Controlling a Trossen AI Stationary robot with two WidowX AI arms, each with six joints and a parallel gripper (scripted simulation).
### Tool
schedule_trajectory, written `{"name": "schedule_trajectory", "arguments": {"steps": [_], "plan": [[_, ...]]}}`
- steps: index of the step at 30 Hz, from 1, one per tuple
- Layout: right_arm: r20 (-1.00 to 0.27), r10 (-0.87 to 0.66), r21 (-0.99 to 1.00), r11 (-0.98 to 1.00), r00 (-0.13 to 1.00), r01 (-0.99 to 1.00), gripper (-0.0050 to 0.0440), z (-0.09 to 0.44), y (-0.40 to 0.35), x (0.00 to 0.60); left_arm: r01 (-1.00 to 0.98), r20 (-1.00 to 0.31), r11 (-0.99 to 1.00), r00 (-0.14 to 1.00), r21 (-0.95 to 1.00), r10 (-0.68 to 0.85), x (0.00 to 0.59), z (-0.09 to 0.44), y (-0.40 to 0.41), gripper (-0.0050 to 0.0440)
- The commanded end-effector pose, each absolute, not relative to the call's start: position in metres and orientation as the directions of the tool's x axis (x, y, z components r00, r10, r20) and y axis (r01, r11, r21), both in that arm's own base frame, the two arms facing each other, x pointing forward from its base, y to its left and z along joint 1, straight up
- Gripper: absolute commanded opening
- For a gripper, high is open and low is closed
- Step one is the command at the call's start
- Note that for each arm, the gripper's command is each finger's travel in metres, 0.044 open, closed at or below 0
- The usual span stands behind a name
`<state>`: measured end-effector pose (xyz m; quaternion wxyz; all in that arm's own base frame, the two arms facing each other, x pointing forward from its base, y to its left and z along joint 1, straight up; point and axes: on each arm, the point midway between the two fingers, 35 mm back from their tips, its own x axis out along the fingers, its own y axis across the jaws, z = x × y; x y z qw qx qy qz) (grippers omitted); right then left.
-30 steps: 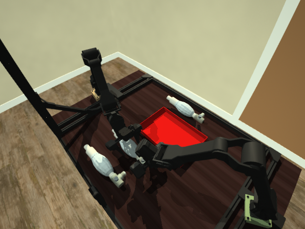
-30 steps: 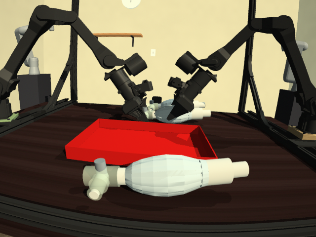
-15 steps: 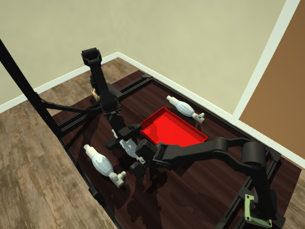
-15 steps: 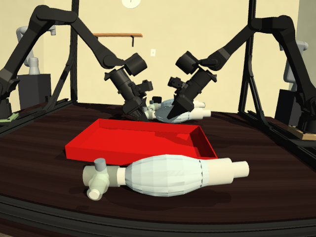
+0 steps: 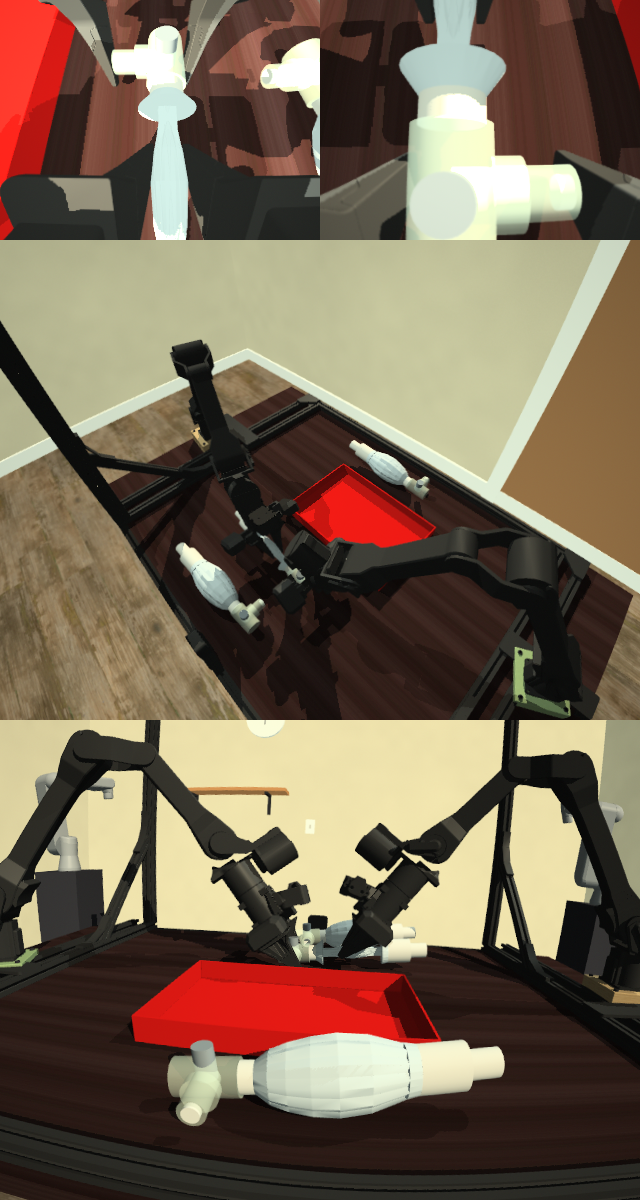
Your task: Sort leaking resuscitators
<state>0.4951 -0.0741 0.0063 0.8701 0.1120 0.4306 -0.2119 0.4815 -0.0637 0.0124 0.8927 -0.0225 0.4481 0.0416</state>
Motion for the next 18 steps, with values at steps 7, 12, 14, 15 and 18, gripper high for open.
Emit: {"name": "schedule_trajectory", "arguments": {"steps": [7, 12, 14, 15, 18], "plan": [[-0.795, -0.277, 0.011, 0.883, 0.540, 0.469, 0.0000, 0.0072, -0.0751, 0.4954, -0.092, -0.801, 0.996, 0.596, -0.005, 0.051, 0.4818, 0.0133, -0.0642, 0.0000], [-0.795, -0.277, 0.011, 0.883, 0.540, 0.469, 0.0000, 0.0072, -0.0751, 0.4954, -0.092, -0.801, 0.996, 0.596, -0.005, 0.051, 0.4818, 0.0133, -0.0642, 0.0000], [-0.795, -0.277, 0.011, 0.883, 0.540, 0.469, 0.0000, 0.0072, -0.0751, 0.4954, -0.092, -0.801, 0.996, 0.596, -0.005, 0.051, 0.4818, 0.0133, -0.0642, 0.0000], [-0.796, -0.275, 0.012, 0.883, 0.539, 0.468, 0.0440, 0.0068, -0.0750, 0.4952, -0.094, -0.803, 0.996, 0.594, -0.005, 0.052, 0.4811, 0.0121, -0.0638, 0.0000], [-0.796, -0.275, 0.012, 0.883, 0.539, 0.468, 0.0440, 0.0068, -0.0750, 0.4952, -0.094, -0.803, 0.996, 0.594, -0.005, 0.052, 0.4811, 0.0121, -0.0638, 0.0000]]}}
